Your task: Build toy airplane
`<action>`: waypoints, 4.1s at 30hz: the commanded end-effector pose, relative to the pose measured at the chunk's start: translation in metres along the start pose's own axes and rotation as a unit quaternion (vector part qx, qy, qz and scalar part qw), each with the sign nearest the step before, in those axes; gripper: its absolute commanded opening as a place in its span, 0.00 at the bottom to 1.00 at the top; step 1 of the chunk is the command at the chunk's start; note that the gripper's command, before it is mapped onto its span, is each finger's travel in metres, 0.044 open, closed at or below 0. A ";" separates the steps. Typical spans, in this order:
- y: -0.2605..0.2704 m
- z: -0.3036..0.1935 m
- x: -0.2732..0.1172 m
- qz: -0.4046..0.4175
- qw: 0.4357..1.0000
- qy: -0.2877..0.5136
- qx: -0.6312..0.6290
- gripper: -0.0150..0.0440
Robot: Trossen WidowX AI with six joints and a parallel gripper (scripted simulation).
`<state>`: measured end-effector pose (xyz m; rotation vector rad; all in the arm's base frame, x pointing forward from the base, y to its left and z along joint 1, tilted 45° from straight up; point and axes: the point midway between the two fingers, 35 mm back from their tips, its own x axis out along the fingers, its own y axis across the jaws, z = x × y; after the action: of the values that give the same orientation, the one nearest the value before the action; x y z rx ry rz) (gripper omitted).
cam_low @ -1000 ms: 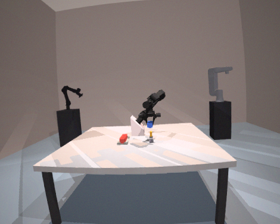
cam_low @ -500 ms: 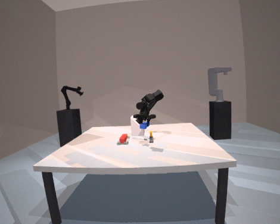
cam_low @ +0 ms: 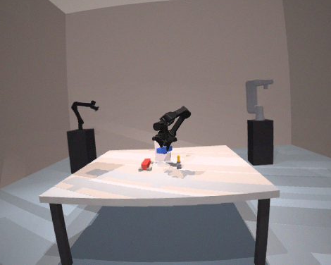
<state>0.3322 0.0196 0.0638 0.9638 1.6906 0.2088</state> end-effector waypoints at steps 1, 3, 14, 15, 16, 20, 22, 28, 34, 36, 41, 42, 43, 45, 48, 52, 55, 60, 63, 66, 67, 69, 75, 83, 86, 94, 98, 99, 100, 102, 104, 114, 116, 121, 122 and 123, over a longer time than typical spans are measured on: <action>-0.012 0.007 0.000 -0.001 0.999 -0.003 0.039 0.25; -0.017 0.010 0.002 -0.001 0.998 -0.003 0.059 0.25; -0.049 0.027 0.008 0.000 0.986 -0.004 0.168 0.25; -0.052 0.028 0.009 0.000 0.984 -0.004 0.178 0.25; -0.055 0.029 0.010 0.000 0.982 -0.004 0.188 0.25; -0.067 0.034 0.012 0.001 0.974 -0.003 0.228 0.25; -0.073 0.036 0.014 0.001 0.969 -0.003 0.248 0.25; -0.091 0.042 0.018 0.002 0.952 -0.002 0.306 0.25; -0.110 0.047 0.023 0.004 0.931 0.000 0.364 0.25; -0.116 0.048 0.025 0.004 0.924 0.000 0.383 0.25; -0.131 0.051 0.030 0.005 0.903 0.002 0.429 0.25; -0.134 0.052 0.031 0.006 0.899 0.002 0.438 0.25; -0.137 0.052 0.032 0.006 0.894 0.003 0.447 0.25; -0.143 0.053 0.034 0.007 0.885 0.004 0.465 0.25; -0.148 0.053 0.035 0.007 0.878 0.004 0.478 0.25; -0.147 0.054 0.034 0.007 0.878 0.004 0.478 0.43; -0.148 0.054 0.035 0.007 0.878 0.004 0.478 0.57; -0.148 0.054 0.035 0.007 0.878 0.004 0.478 0.58; -0.148 0.054 0.035 0.007 0.878 0.004 0.478 0.58; -0.148 0.054 0.035 0.007 0.878 0.004 0.478 0.58; -0.148 0.054 0.035 0.007 0.878 0.004 0.478 0.58; -0.148 0.054 0.035 0.007 0.878 0.004 0.478 0.58; -0.149 0.054 0.034 0.007 0.878 0.004 0.478 0.58; -0.149 0.054 0.043 0.007 0.878 0.004 0.478 0.58; -0.149 0.054 0.048 0.007 0.878 0.004 0.478 0.58; -0.148 0.054 0.061 0.007 0.878 0.005 0.478 0.58; -0.148 0.054 0.068 0.007 0.878 0.005 0.478 0.58; -0.148 0.054 0.069 0.007 0.878 0.005 0.478 0.58; -0.148 0.054 0.071 0.007 0.878 0.005 0.478 0.58; -0.148 0.054 0.074 0.007 0.878 0.005 0.478 0.58; -0.148 0.054 0.075 0.008 0.878 0.005 0.478 0.58; -0.148 0.054 0.074 0.006 0.880 0.004 0.475 0.53; -0.148 0.054 0.074 0.006 0.880 0.004 0.475 0.51; -0.148 0.054 0.074 0.006 0.880 0.004 0.475 0.28; -0.148 0.054 0.074 0.006 0.880 0.004 0.475 0.33; -0.148 0.054 0.074 0.006 0.880 0.004 0.475 0.37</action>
<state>0.3040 -0.0435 -0.0964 1.6739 1.7926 -0.6846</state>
